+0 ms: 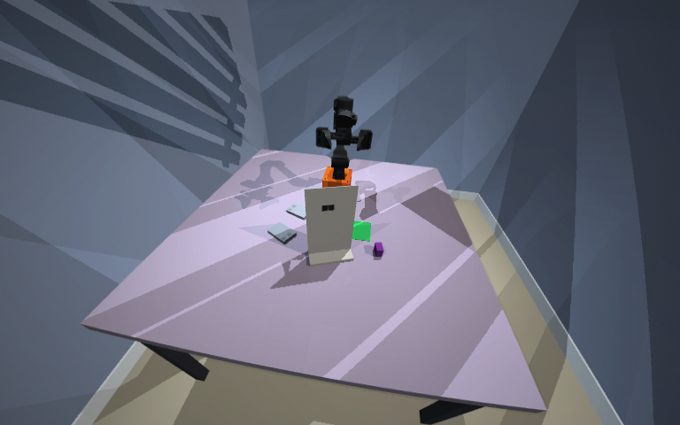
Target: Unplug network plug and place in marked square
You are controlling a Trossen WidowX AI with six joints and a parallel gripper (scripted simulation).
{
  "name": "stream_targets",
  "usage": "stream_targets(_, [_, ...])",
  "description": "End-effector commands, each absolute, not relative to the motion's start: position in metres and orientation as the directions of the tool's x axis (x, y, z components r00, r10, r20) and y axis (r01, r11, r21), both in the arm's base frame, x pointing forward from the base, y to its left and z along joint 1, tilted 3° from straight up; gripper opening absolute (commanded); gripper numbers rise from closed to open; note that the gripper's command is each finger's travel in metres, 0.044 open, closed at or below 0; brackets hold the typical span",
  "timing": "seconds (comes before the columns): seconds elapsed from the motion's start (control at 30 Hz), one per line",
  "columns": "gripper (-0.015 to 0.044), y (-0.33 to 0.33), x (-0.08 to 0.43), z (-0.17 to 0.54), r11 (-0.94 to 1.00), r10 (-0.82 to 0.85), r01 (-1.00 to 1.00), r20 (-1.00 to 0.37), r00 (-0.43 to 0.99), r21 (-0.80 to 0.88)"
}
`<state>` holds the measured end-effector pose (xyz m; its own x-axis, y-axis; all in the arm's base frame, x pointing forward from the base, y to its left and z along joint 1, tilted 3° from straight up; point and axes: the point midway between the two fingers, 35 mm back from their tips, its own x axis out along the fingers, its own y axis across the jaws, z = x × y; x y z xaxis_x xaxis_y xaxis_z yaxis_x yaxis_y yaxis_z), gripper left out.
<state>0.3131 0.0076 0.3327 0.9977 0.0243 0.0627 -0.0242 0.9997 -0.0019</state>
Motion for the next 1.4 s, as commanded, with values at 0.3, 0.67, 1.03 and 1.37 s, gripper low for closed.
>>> stream_targets(0.3, [0.0156, -0.007, 0.338, 0.303, 0.956, 0.11, -0.127, 0.078, 0.991, 0.265])
stream_targets(0.67, [0.0156, -0.033, 0.348, 0.258, 0.788, 0.22, -0.23, 0.088, 0.972, 0.571])
stream_targets(1.03, [0.0156, -0.056, 0.332, 0.212, 0.53, 0.327, -0.254, 0.081, 0.942, 0.809])
stream_targets(1.37, [0.0156, -0.069, 0.299, 0.172, 0.257, 0.42, -0.183, 0.061, 0.905, 0.949])
